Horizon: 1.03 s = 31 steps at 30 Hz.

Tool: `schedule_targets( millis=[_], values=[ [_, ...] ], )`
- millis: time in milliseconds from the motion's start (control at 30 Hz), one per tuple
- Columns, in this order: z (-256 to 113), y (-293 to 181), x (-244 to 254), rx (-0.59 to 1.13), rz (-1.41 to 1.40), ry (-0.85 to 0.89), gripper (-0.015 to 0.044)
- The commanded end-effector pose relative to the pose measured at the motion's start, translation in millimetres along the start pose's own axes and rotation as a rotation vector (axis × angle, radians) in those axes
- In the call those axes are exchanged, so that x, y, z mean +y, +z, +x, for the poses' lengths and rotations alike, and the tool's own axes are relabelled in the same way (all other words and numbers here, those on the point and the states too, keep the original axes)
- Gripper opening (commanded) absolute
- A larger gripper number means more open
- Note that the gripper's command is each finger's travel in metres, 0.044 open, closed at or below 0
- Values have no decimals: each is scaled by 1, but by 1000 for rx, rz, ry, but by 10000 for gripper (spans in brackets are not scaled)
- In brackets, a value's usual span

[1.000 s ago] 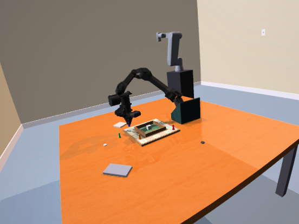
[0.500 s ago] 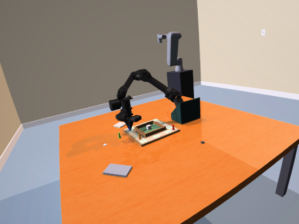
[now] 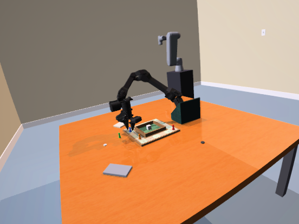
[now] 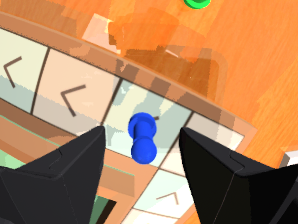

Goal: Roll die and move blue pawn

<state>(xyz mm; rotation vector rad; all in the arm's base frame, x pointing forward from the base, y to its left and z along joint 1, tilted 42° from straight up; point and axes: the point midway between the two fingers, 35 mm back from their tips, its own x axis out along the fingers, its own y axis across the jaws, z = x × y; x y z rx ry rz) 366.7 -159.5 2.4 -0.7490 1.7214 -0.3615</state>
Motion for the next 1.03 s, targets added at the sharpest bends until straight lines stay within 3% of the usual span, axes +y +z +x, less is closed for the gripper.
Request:
schedule_targets(
  millis=[0, 100, 200, 367, 700, 733, 1000],
  values=[
    [-11, 1, 0, 1, 1, 1, 289],
    [-47, 1, 0, 6, -1, 1, 368],
    [-50, 1, 0, 7, -1, 1, 440],
    [-75, -17, 33, -5, 69, 18, 440],
    [-130, -133, 132, 10, 361, 26, 440],
    [-123, -83, 104, -19, 254, 35, 440],
    [-123, -83, 104, -19, 254, 35, 440]
  ],
)
